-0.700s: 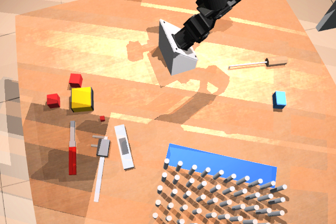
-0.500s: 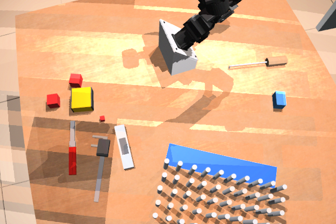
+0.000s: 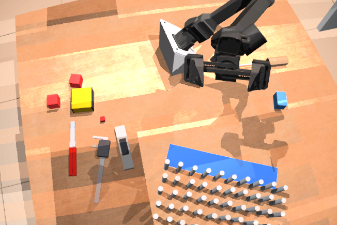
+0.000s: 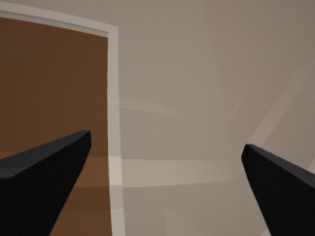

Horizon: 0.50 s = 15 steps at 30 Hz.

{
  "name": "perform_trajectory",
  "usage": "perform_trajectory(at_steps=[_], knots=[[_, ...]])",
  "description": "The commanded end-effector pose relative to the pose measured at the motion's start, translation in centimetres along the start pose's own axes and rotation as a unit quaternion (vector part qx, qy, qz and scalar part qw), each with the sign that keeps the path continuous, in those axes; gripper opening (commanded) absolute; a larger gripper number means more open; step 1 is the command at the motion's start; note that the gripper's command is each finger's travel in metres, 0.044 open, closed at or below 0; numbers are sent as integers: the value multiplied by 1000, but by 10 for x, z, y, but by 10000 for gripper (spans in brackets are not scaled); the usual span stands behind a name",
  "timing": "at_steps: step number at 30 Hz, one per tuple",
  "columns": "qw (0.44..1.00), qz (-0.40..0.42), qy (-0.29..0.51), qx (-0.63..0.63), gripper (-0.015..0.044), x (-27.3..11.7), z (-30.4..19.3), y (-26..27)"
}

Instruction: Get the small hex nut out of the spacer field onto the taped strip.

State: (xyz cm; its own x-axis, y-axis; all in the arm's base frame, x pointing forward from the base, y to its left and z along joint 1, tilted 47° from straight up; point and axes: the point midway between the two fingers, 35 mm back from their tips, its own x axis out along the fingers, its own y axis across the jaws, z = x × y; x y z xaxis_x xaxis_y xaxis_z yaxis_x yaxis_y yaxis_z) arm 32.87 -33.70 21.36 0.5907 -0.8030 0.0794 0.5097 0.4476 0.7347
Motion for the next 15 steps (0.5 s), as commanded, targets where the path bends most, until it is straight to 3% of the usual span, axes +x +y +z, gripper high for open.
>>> perform_trajectory(at_steps=[1,8,15], knots=[[991,29,115,-63,440,-23,-74,13],[942,103,278,-155,440,-82,-173,34],[852,198,422,-239,440,-168,-254,43]])
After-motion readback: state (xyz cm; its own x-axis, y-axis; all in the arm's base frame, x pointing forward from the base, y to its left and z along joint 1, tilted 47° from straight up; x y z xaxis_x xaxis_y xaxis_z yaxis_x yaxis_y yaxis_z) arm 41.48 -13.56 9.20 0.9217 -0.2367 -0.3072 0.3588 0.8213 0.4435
